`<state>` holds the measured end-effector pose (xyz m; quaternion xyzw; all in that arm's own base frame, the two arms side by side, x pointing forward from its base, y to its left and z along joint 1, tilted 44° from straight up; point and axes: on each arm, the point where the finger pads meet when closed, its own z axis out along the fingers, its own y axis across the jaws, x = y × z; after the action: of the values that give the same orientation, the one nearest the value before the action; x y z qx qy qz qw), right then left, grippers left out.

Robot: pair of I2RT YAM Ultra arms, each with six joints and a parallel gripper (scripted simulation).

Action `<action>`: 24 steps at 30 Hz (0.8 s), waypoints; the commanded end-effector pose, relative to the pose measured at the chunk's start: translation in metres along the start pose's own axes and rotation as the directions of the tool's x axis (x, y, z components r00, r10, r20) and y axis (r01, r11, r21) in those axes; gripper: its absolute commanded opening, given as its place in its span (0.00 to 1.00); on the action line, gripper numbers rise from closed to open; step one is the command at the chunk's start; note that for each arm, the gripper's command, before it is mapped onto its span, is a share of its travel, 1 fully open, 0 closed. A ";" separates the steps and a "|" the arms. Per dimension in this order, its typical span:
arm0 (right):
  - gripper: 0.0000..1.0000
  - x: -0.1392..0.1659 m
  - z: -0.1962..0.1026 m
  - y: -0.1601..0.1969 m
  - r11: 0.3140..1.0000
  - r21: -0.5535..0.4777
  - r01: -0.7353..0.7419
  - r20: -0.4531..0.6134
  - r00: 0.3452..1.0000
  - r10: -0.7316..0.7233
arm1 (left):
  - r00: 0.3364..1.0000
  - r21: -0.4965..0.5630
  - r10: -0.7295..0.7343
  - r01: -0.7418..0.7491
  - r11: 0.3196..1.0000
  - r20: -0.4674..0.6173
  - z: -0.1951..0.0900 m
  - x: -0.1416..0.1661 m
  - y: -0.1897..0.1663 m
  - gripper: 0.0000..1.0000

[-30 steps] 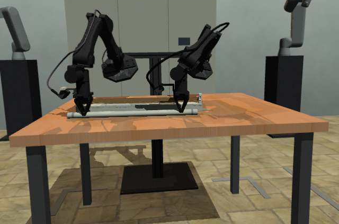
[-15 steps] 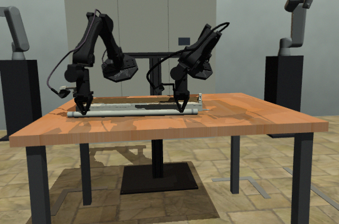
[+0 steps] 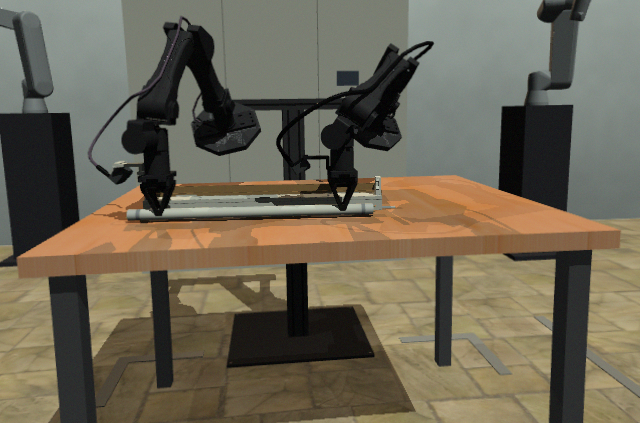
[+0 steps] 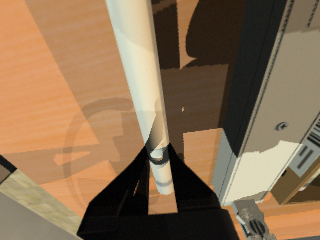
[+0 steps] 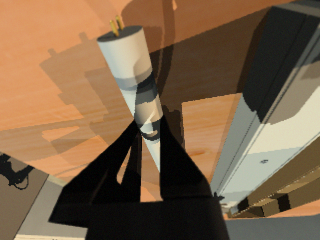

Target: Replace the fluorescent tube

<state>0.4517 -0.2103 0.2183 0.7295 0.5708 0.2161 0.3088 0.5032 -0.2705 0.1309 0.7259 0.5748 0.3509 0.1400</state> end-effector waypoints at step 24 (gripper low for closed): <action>0.11 -0.011 -0.032 0.005 1.000 -0.010 -0.006 0.026 1.000 0.006 | 1.000 -0.020 0.013 -0.013 1.000 0.014 -0.042 -0.009 0.001 0.11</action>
<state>0.4368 -0.2071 0.2360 0.7289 0.5692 0.2173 0.3123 0.4876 -0.2775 0.1497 0.7262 0.5727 0.3516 0.1448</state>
